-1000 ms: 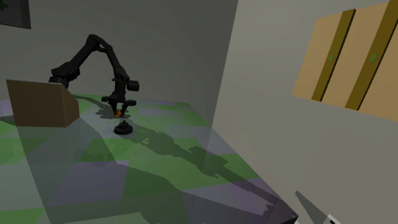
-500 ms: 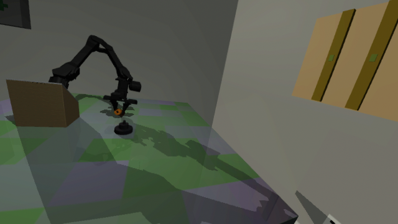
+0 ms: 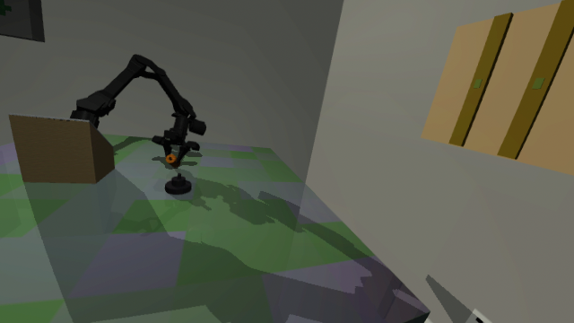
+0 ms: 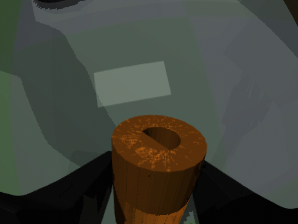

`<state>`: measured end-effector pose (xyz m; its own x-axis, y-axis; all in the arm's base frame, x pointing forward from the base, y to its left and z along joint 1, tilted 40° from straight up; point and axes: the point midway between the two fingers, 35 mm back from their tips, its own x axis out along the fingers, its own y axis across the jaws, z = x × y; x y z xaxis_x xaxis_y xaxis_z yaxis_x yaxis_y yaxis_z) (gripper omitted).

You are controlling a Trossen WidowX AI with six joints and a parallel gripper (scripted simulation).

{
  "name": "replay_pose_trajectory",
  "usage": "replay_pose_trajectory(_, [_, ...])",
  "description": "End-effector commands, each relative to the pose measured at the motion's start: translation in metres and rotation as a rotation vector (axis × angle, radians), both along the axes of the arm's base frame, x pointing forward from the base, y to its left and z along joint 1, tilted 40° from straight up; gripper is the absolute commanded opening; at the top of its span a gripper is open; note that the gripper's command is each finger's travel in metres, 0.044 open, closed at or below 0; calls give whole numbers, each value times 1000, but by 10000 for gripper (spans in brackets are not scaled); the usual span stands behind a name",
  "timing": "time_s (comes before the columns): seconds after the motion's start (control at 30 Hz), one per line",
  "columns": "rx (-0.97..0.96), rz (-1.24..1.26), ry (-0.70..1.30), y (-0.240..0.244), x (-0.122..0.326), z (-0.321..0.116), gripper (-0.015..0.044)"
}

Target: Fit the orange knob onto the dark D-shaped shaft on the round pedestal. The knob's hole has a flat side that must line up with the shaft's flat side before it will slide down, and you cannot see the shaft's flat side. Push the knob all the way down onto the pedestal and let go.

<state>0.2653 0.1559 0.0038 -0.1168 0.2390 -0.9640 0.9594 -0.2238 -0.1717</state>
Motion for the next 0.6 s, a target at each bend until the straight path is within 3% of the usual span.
replay_pose_trajectory(0.0, [-63,8,10,3,3,4,180])
replay_pose_trajectory(0.57, [-280,46,62,14,7,12,180])
